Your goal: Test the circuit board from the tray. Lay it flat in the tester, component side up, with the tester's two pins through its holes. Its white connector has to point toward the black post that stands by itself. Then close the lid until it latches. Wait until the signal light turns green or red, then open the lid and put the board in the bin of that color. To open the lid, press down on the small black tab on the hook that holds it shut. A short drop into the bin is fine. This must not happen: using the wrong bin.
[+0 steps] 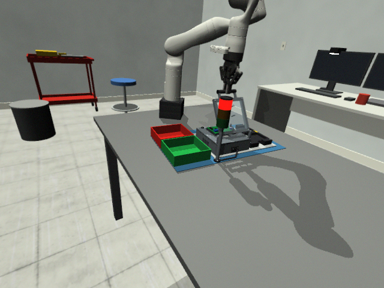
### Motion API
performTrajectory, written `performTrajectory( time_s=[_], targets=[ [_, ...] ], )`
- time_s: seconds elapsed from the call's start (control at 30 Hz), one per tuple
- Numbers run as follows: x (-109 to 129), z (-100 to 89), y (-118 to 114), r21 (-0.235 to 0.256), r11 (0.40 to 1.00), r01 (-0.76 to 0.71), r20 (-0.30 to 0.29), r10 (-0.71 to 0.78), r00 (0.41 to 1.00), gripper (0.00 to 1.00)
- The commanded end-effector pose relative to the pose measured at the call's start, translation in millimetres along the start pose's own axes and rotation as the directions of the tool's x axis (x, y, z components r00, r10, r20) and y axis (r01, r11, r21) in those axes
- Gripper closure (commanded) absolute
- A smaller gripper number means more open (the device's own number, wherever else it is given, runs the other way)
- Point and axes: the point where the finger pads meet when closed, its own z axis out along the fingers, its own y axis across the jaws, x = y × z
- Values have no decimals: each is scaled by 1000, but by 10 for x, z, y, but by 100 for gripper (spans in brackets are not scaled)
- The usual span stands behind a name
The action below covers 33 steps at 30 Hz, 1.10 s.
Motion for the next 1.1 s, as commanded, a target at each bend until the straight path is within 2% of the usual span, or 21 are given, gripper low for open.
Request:
performTrajectory(
  time_s=[0.0, 0.57, 1.07],
  targets=[
    [-3, -105, -269, 49, 999, 10, 4, -11, 1000, 100],
    [-7, -250, -675, 49, 999, 10, 4, -11, 1000, 100],
    [-10, -292, -964, 49, 999, 10, 4, -11, 1000, 100]
  ],
)
